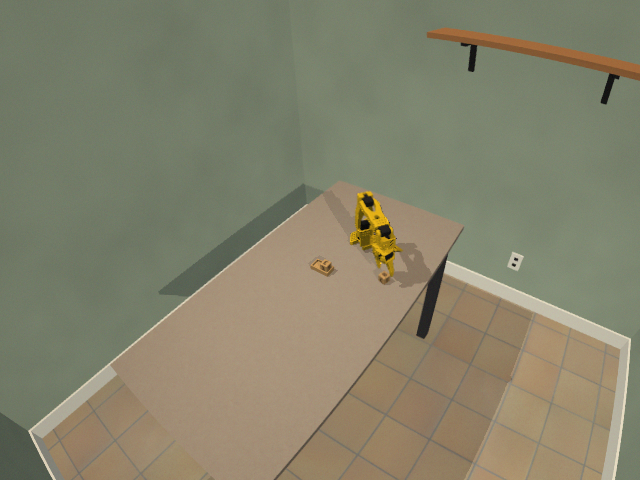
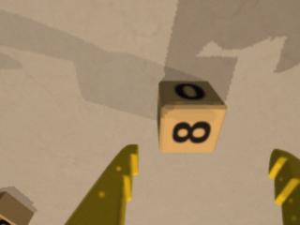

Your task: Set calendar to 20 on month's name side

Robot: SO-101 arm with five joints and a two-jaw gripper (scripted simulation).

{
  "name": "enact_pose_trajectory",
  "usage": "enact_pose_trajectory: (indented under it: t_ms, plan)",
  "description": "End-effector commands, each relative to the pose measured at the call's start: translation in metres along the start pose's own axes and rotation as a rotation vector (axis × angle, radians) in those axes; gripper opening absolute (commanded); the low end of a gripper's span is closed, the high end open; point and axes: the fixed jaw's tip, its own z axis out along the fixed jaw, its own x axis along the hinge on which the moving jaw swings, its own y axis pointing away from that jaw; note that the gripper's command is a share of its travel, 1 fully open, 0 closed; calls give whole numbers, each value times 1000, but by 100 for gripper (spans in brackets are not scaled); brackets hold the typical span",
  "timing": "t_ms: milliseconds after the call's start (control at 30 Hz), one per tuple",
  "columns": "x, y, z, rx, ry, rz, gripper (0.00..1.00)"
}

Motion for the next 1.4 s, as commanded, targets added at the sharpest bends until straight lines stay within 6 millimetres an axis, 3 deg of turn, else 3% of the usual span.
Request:
enact_pose_trajectory:
  t_ms: [0,633,1367]
  plan:
    - [2,-4,2,30,9,-7,35]
    - [2,-3,24,30,9,-7,35]
    - [2,-4,26,30,9,-7,33]
